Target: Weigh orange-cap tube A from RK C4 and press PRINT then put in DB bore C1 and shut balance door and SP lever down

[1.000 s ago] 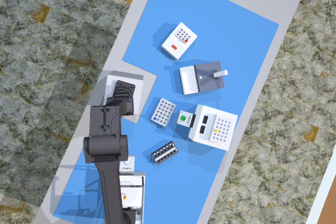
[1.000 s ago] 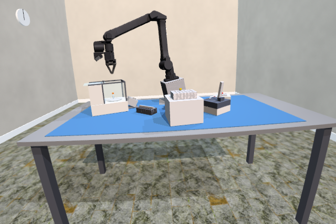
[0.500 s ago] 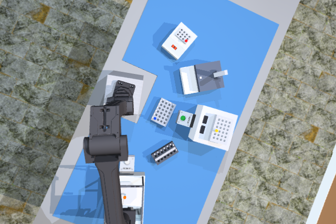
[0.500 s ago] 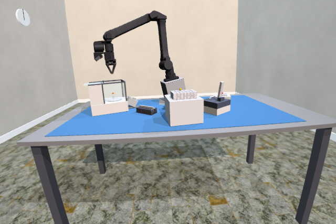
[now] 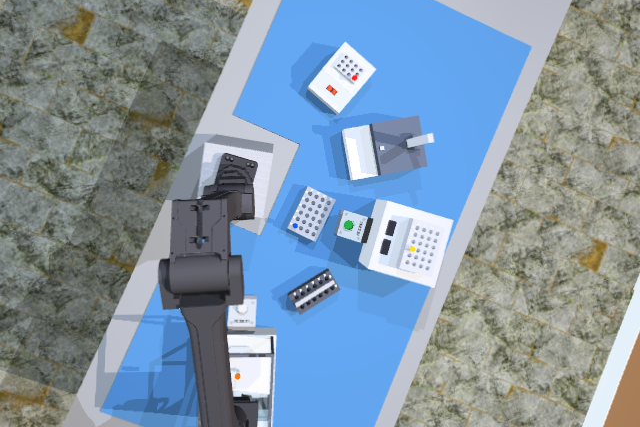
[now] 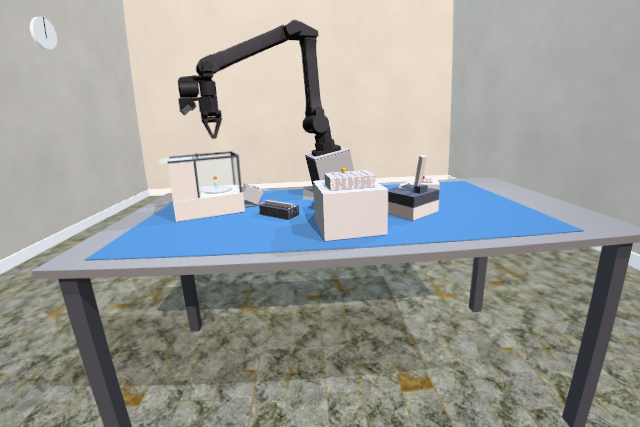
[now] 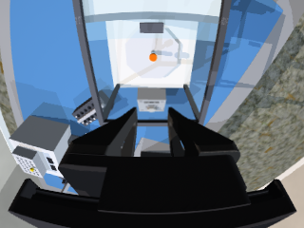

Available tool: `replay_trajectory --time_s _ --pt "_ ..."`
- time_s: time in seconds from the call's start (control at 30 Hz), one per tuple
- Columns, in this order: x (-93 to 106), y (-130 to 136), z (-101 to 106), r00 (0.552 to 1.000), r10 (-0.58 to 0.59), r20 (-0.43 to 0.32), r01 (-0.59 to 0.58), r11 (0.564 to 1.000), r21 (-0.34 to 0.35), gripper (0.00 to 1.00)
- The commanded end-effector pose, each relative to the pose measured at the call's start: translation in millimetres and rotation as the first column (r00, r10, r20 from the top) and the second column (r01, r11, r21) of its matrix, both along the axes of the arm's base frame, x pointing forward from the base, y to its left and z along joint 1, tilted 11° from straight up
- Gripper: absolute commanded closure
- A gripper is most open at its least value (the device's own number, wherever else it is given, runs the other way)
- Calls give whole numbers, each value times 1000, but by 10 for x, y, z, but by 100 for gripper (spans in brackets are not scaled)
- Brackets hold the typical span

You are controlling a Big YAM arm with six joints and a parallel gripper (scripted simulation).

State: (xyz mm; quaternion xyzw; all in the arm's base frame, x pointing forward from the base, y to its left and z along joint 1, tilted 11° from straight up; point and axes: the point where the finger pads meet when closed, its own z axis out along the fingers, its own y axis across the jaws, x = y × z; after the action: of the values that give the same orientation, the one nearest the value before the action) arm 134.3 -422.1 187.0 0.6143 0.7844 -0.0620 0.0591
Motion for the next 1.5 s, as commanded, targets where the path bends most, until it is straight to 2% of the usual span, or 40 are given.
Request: replay_trajectory --time_s 0.0,0.1,1.27,1.3,1.47 --pt "112 -211 235 1000 1 18 0 999 -50 70" --pt "106 -195 329 1000 2 25 0 998 -70 70" --pt "106 -195 329 1000 2 25 0 998 -70 70" --pt "88 -277 227 999 43 4 -43 998 -43 70" --pt "100 -353 242 979 202 -34 -203 978 -38 70"
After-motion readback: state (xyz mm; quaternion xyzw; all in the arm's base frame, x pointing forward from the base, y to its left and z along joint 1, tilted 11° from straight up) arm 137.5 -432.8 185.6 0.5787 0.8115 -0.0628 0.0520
